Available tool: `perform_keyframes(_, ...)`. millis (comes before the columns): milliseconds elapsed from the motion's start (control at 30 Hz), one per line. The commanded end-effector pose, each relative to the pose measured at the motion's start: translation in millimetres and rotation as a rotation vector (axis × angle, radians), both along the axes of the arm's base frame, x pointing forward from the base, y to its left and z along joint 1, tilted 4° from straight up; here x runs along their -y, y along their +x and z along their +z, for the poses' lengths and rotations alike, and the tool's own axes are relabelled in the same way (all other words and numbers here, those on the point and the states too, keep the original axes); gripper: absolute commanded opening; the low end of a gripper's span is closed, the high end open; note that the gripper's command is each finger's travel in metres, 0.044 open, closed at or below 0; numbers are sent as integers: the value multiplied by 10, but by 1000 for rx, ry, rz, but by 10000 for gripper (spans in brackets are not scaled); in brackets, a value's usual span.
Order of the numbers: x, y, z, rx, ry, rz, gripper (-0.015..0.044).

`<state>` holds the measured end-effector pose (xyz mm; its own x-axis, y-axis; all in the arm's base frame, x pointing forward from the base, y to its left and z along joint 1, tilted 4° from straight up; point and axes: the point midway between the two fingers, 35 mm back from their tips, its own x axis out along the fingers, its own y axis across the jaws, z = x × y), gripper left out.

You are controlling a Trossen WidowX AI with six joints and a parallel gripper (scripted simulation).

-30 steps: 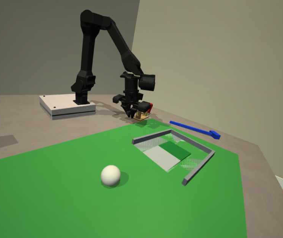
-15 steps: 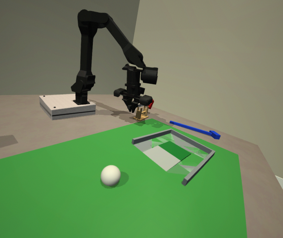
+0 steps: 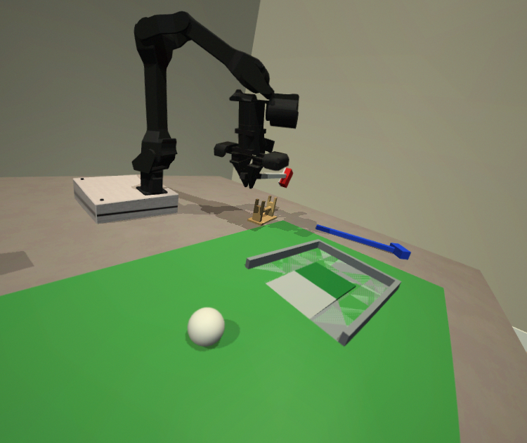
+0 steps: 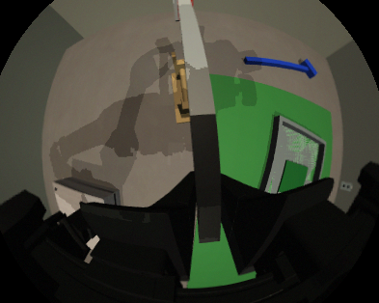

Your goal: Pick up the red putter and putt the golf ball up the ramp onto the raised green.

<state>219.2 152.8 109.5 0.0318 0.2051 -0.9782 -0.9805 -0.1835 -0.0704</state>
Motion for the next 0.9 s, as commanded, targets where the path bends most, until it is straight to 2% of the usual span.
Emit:
perform_keyframes(0, 129, 98, 22, -1, -6, -90, 0)
perform_keyframes(867, 1375, 525, 186, -41, -51, -865, 0)
